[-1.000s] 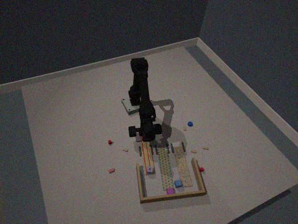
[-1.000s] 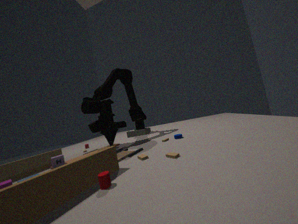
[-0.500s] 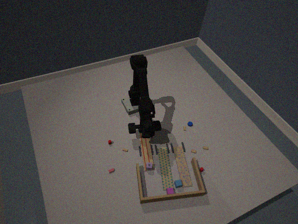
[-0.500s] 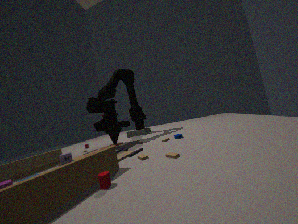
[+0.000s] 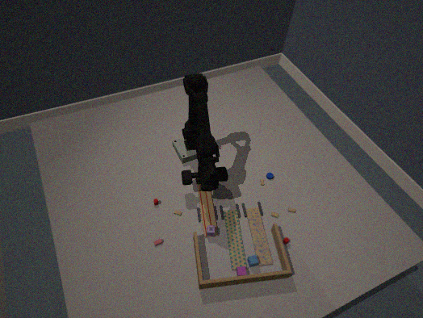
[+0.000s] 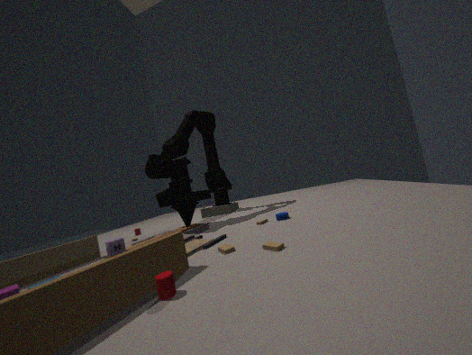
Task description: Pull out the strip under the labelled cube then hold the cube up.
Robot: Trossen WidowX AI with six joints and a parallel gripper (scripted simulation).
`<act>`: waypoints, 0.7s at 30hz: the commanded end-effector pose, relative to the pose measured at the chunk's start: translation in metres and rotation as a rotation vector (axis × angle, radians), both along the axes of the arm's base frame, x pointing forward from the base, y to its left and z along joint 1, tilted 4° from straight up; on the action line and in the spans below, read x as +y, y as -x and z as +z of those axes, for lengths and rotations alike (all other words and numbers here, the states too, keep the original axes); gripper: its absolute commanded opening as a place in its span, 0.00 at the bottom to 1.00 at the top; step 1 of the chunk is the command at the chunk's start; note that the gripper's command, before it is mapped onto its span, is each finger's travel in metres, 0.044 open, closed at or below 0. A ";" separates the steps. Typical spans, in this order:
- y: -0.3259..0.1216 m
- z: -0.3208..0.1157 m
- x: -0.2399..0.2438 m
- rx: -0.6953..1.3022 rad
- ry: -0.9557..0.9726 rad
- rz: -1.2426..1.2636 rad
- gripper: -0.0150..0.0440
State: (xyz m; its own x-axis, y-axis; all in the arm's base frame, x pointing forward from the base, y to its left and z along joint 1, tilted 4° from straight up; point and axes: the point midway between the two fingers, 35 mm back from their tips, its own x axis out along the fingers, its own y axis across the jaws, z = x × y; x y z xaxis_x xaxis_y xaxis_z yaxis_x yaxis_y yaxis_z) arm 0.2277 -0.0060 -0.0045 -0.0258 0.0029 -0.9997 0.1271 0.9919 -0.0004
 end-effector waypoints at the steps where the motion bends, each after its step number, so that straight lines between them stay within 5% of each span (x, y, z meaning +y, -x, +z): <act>1: 0.013 -0.004 0.001 0.026 -0.003 -0.004 0.25; 21: 0.043 -0.003 0.006 0.028 -0.003 -0.004 0.25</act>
State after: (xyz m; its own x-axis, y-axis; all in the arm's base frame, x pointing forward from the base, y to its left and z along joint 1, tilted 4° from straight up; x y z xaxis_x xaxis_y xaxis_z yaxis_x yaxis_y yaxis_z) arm 0.1981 -0.0015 -0.0031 -0.0216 0.0024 -0.9998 0.1272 0.9919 -0.0003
